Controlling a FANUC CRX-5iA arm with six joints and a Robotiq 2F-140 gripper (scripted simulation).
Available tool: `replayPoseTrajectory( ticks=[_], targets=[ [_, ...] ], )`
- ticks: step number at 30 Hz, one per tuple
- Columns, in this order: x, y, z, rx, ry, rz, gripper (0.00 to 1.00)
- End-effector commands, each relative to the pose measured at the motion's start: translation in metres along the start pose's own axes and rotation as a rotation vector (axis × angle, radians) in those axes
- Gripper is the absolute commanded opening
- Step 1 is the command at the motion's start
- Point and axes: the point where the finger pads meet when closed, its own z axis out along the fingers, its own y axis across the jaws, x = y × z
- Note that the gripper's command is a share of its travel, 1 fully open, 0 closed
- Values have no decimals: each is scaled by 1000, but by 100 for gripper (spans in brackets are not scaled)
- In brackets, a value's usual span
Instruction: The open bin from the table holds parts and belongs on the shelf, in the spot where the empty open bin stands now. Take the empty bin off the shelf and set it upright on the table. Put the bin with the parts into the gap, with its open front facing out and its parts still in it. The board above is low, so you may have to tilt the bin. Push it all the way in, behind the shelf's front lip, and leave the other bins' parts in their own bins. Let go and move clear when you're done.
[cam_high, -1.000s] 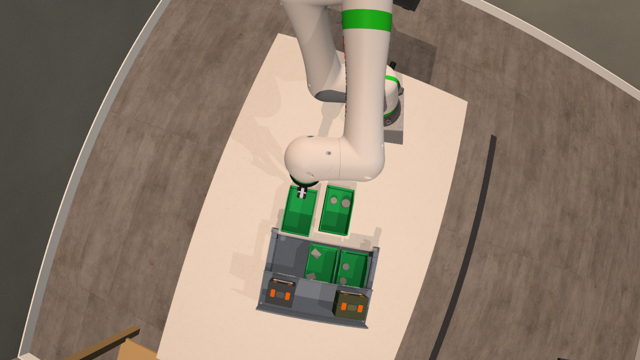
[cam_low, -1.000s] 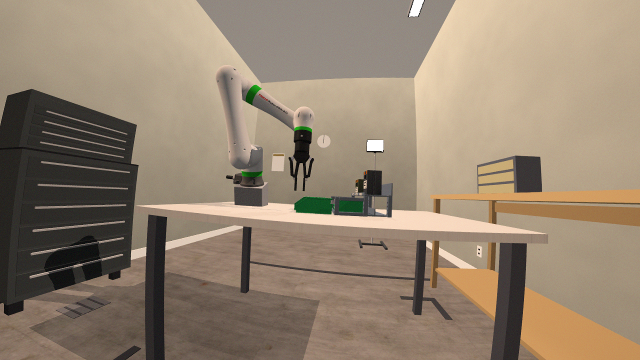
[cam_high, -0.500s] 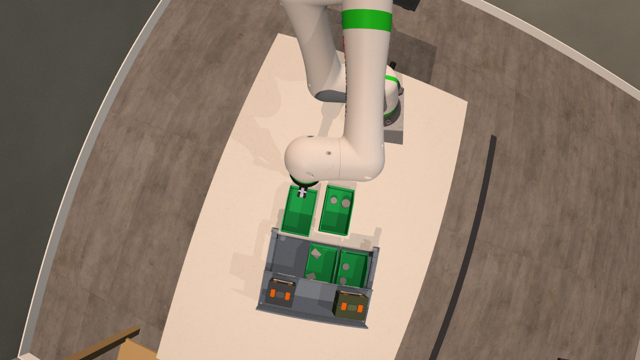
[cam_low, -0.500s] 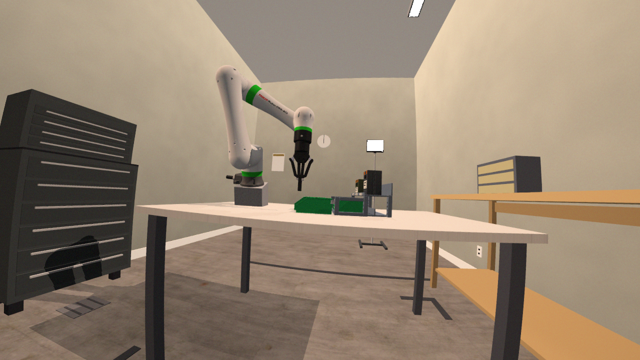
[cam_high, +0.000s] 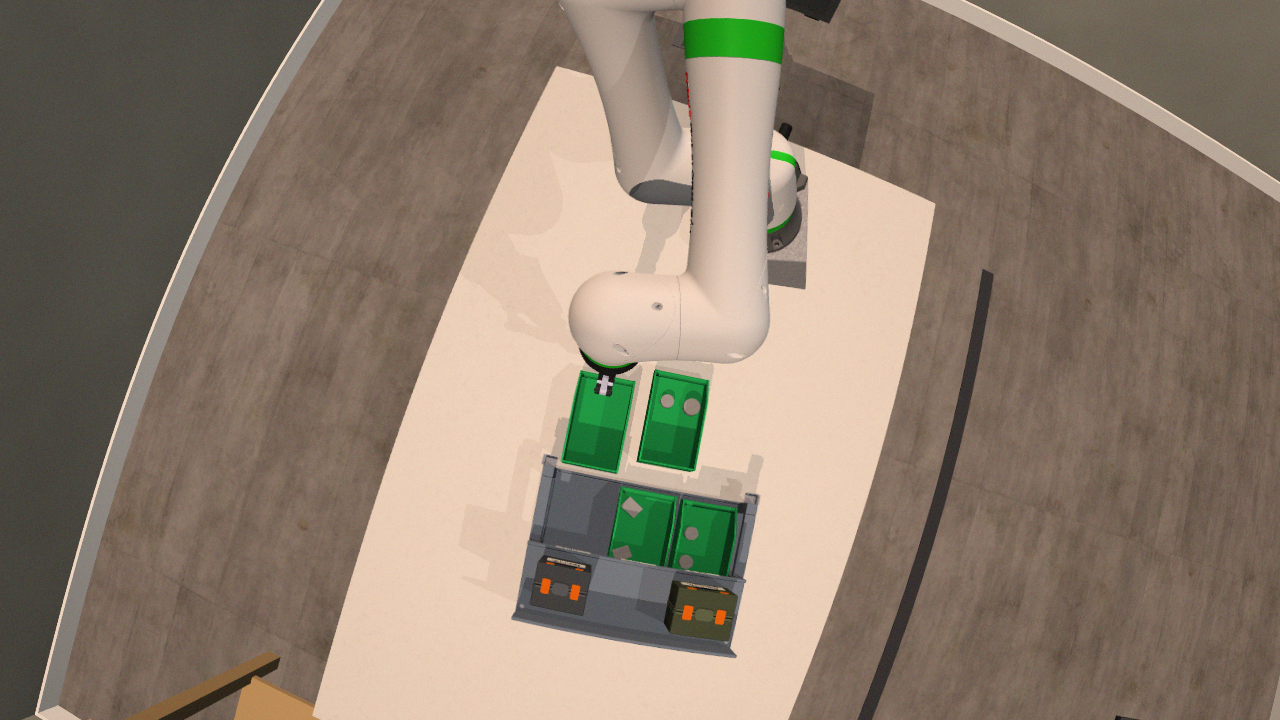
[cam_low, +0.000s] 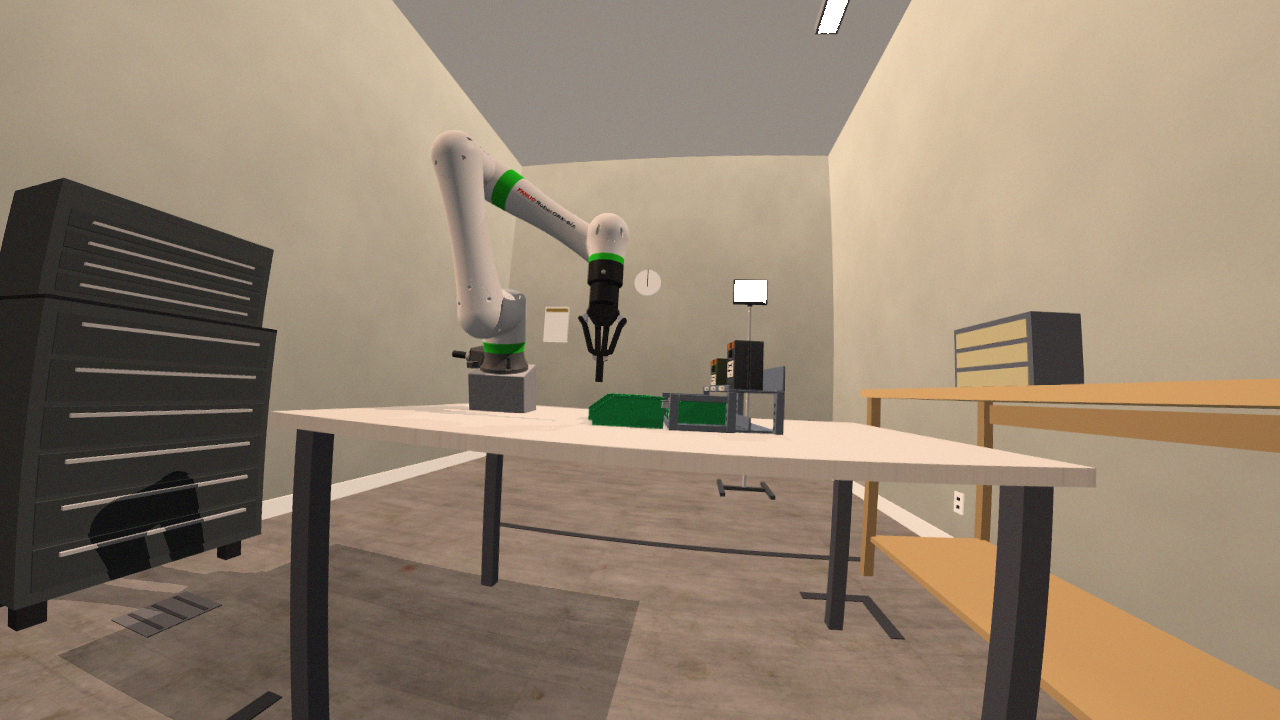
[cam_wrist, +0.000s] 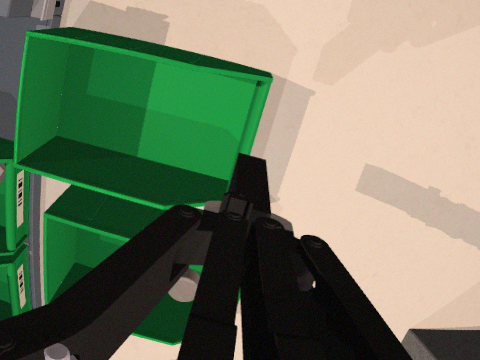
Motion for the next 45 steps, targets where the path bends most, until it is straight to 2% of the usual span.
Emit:
replayPoseTrajectory(
  ticks=[1, 4, 7, 9, 11, 20, 24, 26, 27, 28, 29, 30, 45],
  targets=[
    [0, -2, -1, 1, 1, -19, 10],
    [-3, -8, -5, 1, 1, -131, 10],
    [-9, -21, -12, 1, 1, -358, 10],
    [-9, -21, -12, 1, 1, -358, 10],
    [-15, -32, -18, 1, 1, -561, 10],
    [-44, -78, -46, 4, 27, -1051, 10],
    [-49, -84, -50, 3, 31, -1271, 10],
    [-49, -84, -50, 3, 31, -1271, 10],
    [-49, -85, -50, 1, 23, -1424, 10],
    [-49, -85, -50, 1, 20, -1463, 10],
    [-49, -85, -50, 0, 14, -1503, 24],
    [-49, -85, -50, 0, 6, -1550, 24],
    [-49, -85, -50, 1, 1, -1569, 24]
  ],
)
